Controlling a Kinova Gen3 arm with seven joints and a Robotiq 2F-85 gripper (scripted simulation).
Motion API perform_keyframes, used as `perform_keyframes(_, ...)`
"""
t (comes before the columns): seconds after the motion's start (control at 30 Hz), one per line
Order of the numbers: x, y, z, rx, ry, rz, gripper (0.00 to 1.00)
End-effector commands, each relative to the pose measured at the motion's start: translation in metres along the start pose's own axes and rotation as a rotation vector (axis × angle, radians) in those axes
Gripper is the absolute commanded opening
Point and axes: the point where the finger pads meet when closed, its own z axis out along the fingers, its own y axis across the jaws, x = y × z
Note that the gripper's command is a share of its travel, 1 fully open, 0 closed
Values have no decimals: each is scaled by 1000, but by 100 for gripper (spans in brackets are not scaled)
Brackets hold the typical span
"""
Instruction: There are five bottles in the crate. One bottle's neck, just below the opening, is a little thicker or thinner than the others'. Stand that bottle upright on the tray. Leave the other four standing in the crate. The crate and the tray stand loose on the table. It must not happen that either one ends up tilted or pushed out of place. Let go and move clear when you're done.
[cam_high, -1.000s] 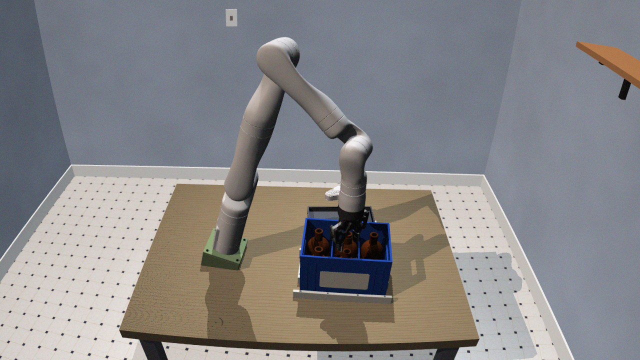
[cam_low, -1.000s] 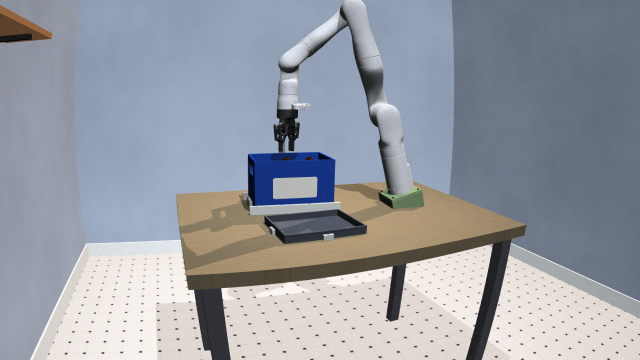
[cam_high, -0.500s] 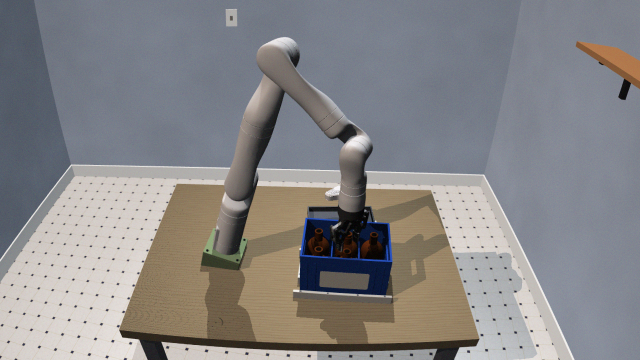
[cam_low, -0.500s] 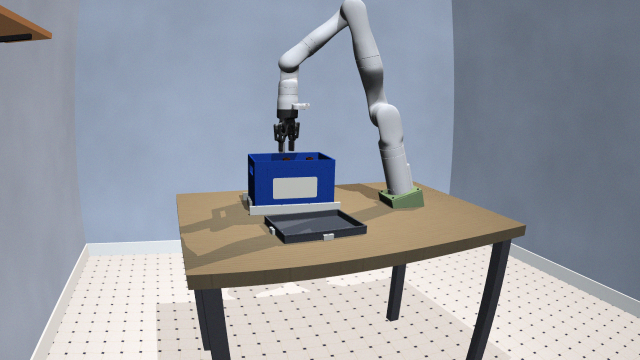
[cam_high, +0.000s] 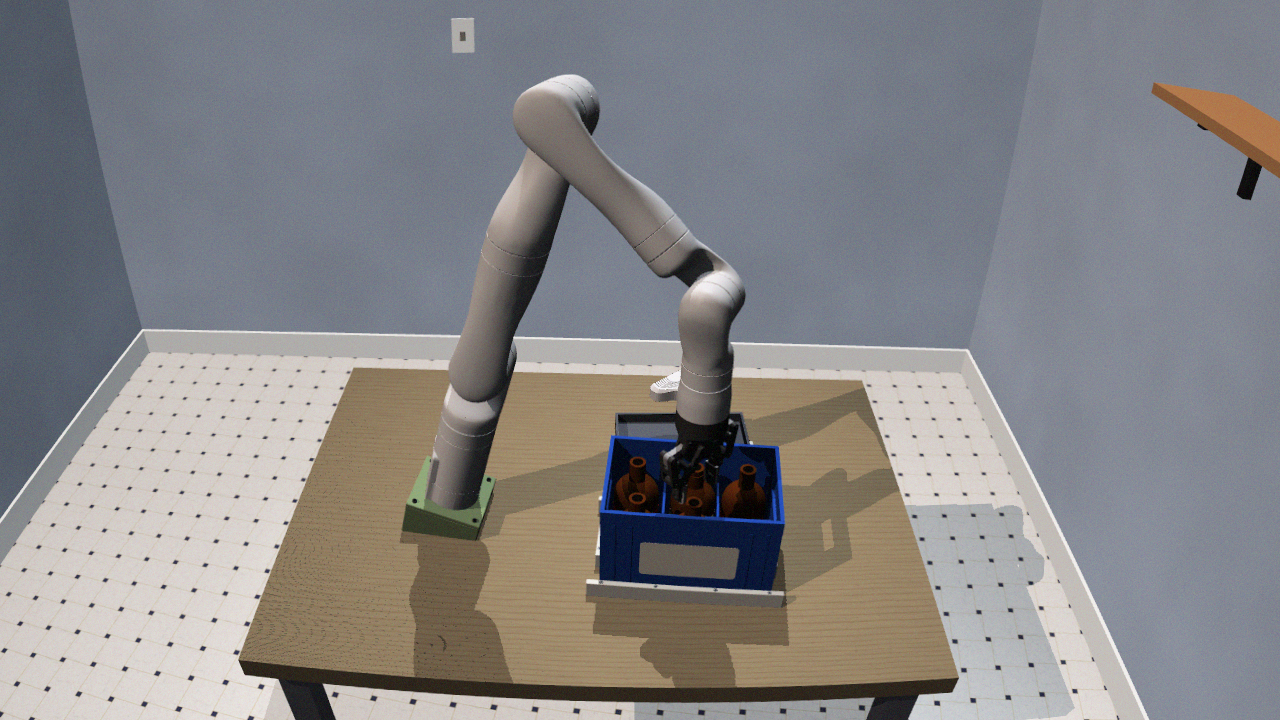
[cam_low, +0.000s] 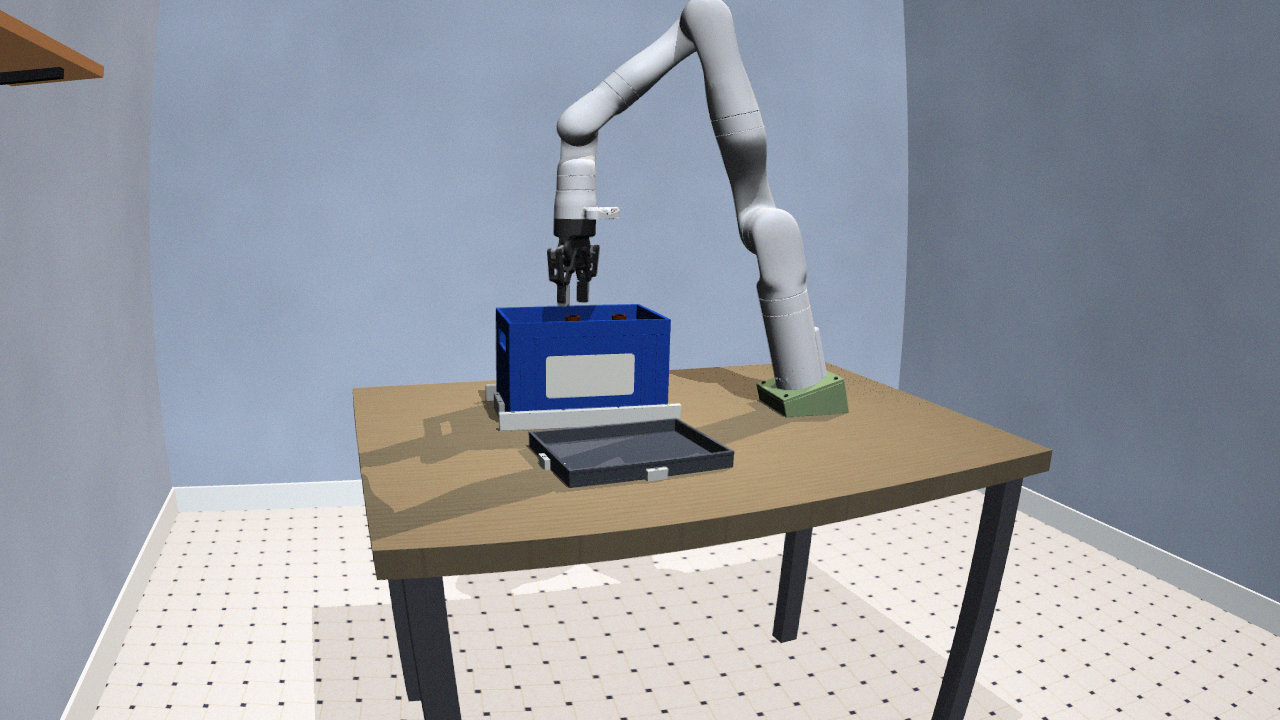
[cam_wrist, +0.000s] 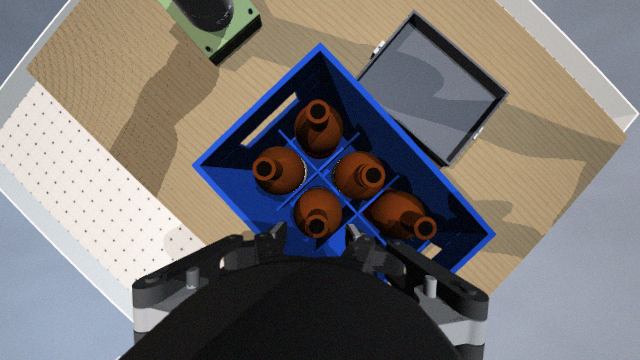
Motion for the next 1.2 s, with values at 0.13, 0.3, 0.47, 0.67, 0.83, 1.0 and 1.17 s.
perform_keyframes(0.13,0,0,2,0,-1,0,64)
perform_keyframes(0.3,0,0,6,0,-1,0,64)
perform_keyframes(0.47,0,0,9,0,-1,0,64)
perform_keyframes(0.67,0,0,17,0,-1,0,64)
perform_keyframes(0.83,0,0,23,0,-1,0,64)
perform_keyframes(1.0,0,0,27,0,-1,0,64)
perform_keyframes(1.17,0,0,33,0,-1,0,64)
